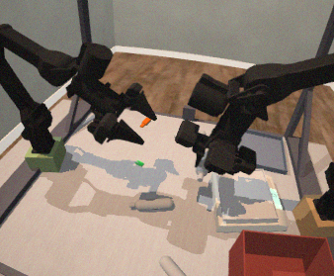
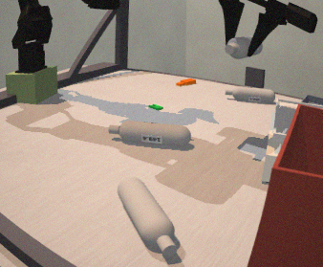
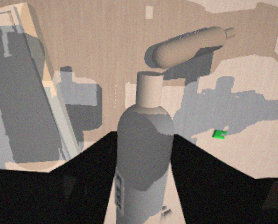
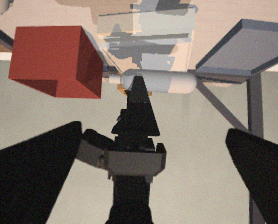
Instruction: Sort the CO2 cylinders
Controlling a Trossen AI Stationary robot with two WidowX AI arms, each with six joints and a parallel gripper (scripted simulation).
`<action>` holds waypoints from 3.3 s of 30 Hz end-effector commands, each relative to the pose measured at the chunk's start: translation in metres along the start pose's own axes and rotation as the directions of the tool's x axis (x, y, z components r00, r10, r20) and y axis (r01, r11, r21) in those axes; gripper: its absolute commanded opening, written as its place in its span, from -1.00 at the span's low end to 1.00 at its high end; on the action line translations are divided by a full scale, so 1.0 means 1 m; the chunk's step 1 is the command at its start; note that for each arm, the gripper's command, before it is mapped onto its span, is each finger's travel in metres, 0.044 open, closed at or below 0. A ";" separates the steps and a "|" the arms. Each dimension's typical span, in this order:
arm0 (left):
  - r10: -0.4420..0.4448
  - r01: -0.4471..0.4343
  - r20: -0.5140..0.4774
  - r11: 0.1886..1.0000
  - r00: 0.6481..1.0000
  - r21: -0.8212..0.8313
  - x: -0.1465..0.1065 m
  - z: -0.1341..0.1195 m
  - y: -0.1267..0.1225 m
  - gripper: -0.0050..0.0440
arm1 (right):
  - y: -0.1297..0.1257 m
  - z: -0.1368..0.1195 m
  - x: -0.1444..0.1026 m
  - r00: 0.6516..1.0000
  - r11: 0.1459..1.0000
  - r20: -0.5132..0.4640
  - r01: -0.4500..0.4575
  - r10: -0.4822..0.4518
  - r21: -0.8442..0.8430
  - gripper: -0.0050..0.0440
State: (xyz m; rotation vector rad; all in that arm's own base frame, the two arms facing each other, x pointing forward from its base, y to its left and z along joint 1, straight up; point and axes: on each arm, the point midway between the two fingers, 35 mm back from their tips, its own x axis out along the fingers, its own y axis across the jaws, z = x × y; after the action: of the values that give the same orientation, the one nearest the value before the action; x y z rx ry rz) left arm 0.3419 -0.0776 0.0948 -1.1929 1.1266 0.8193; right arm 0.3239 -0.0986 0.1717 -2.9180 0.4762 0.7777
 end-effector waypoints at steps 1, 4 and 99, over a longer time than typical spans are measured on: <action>-0.033 0.033 -0.003 0.999 0.999 0.004 -0.007 -0.001 -0.018 -1.00 | 0.000 -0.005 -0.002 1.000 1.000 -0.015 0.001 -0.001 -0.001 1.00; -0.028 0.028 -0.003 1.000 1.000 0.004 -0.006 -0.001 -0.017 -1.00 | 0.000 -0.005 -0.002 1.000 1.000 -0.015 0.001 -0.001 -0.001 1.00; -0.132 -0.132 0.016 -0.991 0.991 -0.004 -0.001 0.000 -0.012 -1.00 | 0.000 -0.005 -0.002 1.000 1.000 -0.015 0.001 -0.001 -0.001 1.00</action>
State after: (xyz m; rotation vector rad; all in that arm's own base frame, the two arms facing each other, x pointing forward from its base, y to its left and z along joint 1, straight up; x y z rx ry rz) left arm 0.3505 -0.0825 0.0974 1.4646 0.7814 -1.0394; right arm 0.3239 -0.0986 0.1717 -2.9180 0.4762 0.7777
